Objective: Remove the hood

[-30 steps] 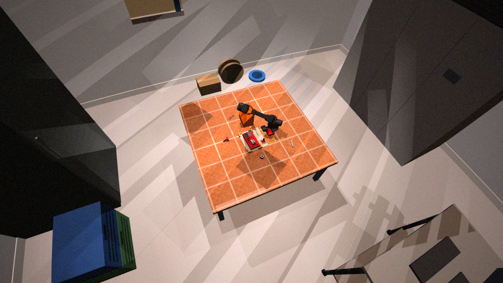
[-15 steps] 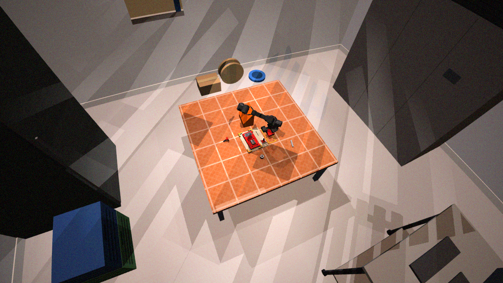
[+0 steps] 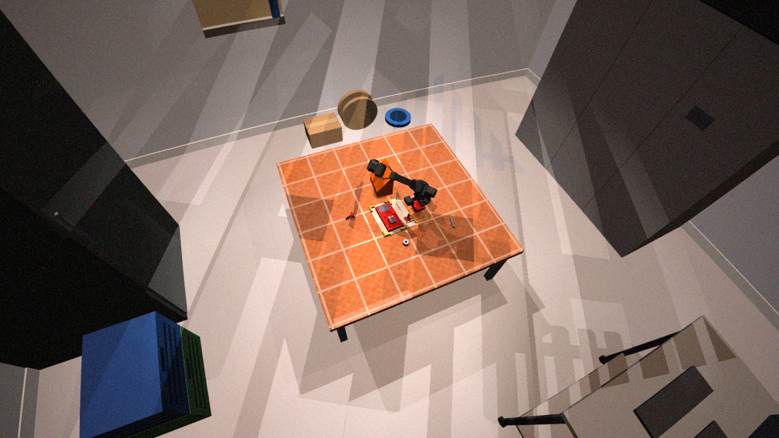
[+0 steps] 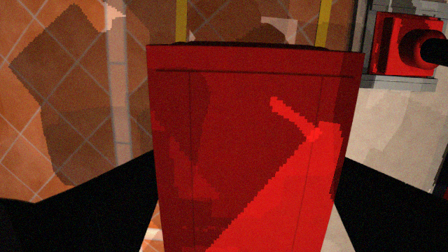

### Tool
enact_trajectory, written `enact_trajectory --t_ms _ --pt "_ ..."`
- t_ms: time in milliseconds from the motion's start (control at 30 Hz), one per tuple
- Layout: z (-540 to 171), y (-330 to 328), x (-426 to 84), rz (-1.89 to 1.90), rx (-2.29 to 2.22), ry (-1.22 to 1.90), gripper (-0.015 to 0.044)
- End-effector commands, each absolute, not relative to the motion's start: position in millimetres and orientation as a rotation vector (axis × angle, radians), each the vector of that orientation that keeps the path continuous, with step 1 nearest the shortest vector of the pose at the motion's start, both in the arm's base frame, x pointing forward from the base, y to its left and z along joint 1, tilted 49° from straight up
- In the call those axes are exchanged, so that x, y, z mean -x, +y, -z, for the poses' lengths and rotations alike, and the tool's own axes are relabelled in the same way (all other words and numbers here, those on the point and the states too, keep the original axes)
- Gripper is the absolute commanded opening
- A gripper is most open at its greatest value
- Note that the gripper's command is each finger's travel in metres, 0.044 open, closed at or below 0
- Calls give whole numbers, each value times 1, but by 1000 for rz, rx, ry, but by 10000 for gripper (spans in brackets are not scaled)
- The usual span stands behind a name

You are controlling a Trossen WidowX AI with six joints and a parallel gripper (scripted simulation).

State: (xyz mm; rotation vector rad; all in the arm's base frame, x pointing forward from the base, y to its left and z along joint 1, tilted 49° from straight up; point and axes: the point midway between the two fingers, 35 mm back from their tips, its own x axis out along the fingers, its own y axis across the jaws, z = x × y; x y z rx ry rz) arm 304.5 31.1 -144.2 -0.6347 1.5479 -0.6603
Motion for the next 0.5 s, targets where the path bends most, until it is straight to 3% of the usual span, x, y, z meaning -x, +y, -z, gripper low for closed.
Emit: enact_trajectory --t_ms 0,467 --pt "147 28 -304 659 646 1548 0" --pt "153 21 -302 660 646 1548 0"
